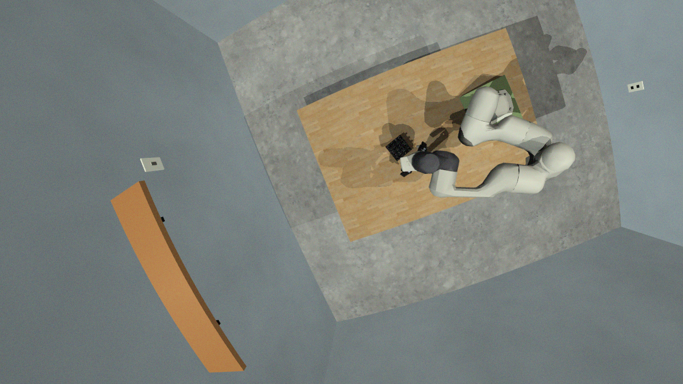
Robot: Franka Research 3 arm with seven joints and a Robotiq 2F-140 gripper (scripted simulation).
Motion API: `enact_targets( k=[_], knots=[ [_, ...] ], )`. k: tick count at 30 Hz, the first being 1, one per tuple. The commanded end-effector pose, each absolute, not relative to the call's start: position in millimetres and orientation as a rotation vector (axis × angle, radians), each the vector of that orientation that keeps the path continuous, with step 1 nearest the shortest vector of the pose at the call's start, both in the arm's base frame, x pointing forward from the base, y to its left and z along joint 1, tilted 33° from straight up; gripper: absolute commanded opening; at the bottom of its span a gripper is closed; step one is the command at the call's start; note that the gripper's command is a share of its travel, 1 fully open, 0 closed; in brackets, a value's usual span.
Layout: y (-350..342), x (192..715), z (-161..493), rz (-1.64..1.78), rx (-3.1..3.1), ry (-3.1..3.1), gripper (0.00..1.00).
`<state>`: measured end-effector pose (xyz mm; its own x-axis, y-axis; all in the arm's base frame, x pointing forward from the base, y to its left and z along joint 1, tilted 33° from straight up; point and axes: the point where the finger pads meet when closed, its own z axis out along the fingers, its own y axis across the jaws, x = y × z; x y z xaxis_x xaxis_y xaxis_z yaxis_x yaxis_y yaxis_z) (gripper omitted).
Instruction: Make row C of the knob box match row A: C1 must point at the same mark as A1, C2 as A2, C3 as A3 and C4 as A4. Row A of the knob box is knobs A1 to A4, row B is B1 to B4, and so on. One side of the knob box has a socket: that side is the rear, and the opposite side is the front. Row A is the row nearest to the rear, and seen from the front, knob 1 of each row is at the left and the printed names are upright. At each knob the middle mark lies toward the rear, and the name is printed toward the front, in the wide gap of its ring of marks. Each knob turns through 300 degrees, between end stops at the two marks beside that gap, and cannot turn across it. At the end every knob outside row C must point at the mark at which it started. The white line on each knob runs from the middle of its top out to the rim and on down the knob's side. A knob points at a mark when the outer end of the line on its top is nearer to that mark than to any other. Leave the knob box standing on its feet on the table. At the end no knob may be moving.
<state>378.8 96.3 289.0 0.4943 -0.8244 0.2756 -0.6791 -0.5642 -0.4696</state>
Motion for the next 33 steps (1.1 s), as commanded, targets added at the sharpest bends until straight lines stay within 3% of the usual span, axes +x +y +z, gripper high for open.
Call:
enact_targets(
  k=[1,33],
  knots=[
    [104,376,287,-0.678,-2.422,1.295,1.00],
    [130,369,284,-0.678,-2.422,1.295,1.00]
  ],
)
